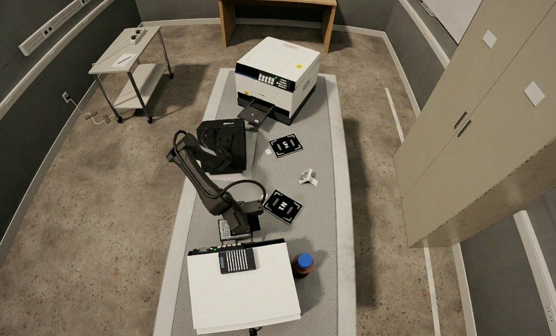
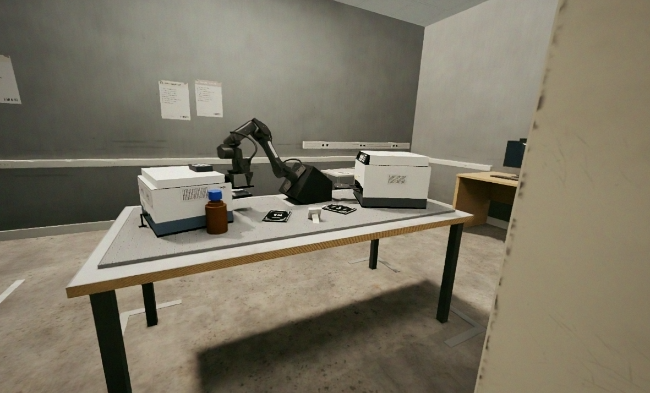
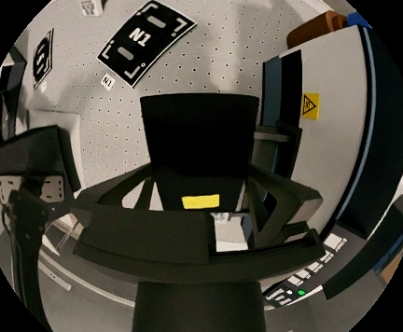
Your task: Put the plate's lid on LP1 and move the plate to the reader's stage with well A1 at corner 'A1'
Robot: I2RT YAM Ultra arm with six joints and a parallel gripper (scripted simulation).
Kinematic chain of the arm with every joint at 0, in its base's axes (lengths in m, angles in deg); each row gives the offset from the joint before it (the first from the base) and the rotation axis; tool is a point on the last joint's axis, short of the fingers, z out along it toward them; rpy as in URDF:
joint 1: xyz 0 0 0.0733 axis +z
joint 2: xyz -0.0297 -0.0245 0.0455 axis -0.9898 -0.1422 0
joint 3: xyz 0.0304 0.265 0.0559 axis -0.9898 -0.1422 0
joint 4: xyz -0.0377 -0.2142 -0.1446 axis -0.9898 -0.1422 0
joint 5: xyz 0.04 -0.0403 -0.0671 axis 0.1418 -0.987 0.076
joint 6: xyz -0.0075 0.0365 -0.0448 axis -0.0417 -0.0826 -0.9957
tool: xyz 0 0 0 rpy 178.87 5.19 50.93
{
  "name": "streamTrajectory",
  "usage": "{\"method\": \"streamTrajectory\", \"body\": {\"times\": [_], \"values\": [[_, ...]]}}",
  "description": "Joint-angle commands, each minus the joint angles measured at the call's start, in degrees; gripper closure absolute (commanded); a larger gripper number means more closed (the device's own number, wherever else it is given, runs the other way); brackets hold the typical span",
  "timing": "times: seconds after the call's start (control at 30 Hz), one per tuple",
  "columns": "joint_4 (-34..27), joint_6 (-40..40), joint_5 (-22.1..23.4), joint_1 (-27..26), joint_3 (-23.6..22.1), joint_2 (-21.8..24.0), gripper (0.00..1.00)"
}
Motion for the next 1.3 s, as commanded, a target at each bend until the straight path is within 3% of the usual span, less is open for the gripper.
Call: {"method": "streamTrajectory", "body": {"times": [0.0, 1.0, 1.27], "values": [[-4.95, 1.02, -9.3, -0.28, 2.81, 0.22, 0.15], [-19.4, 13.95, -20.52, 13.35, 10.7, -1.73, 0.15], [-25.93, 21.84, -24.99, 19.93, 14.03, -3.56, 0.15]]}}
